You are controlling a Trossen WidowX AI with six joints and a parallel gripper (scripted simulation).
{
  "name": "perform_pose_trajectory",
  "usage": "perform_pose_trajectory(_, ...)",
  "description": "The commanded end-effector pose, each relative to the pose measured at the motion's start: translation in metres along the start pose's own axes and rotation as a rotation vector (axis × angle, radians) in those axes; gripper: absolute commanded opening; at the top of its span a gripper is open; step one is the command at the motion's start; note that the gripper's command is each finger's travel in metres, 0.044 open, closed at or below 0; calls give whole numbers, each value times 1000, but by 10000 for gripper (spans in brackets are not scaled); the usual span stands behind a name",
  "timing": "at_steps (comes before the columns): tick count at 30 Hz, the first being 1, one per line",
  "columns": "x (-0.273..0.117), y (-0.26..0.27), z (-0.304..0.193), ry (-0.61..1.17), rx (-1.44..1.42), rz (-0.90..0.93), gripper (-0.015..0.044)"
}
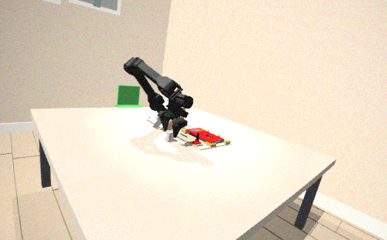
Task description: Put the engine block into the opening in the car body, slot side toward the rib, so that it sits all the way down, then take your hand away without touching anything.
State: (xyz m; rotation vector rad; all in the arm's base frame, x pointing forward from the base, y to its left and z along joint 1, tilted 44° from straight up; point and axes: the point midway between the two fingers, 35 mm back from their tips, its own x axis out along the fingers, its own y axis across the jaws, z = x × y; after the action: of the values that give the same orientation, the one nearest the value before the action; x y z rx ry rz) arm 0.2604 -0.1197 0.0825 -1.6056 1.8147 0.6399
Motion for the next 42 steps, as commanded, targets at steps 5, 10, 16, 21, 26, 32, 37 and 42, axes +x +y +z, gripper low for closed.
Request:
perform_pose_trajectory(5, 14, 2, -1, 5, -4, 4, 440)
perform_pose_trajectory(10, 21, 3, -1, 7, -4, 4, 440)
perform_pose_trajectory(16, 22, 3, -1, 7, -4, 4, 335)
perform_pose_trajectory(21, 22, 3, -1, 7, -4, 4, 204)
perform_pose_trajectory(26, 22, 3, -1, 7, -4, 4, 131)
perform_pose_trajectory(32, 22, 3, -1, 7, -4, 4, 52)
perform_pose_trajectory(37, 15, 1, 0, 2, 2, 6, 0)
perform_pose_trajectory(42, 1, -3, 1, -3, 2, 6, 0)
